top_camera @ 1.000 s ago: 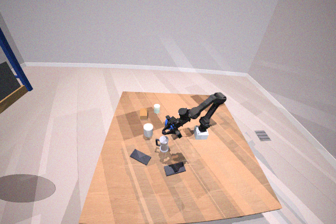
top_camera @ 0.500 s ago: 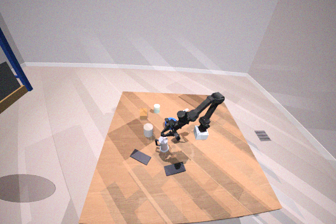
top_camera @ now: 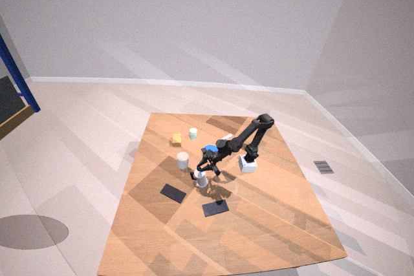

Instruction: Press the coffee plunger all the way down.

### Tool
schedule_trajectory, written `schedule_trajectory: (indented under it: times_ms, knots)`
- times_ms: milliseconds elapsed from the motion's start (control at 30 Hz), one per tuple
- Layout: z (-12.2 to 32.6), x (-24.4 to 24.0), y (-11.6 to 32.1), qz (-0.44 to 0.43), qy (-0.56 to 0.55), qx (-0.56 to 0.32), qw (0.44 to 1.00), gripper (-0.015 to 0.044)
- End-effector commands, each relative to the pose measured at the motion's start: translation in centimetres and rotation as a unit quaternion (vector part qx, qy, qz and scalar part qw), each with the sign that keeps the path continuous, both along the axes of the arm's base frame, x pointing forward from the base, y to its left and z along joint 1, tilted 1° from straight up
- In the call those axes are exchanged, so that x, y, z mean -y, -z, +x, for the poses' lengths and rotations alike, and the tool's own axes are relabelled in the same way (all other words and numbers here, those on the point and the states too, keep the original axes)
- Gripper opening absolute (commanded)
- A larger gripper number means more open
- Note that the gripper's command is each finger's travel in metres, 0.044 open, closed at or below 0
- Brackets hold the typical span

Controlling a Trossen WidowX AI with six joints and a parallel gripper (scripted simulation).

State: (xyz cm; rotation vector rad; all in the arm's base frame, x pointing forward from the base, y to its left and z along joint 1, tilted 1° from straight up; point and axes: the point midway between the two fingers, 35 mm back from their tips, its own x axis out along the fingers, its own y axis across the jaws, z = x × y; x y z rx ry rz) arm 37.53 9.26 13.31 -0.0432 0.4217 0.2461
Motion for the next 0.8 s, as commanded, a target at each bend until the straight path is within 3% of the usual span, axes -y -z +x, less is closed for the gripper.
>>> schedule_trajectory:
  times_ms: [0, 767]
  knots:
    - [-0.21, 0.03, 1.91, -0.004, 0.002, -0.031, 0.999, 0.0118]
    - [0.38, -0.14, 1.64, -0.004, 0.002, -0.031, 1.000, 0.0118]
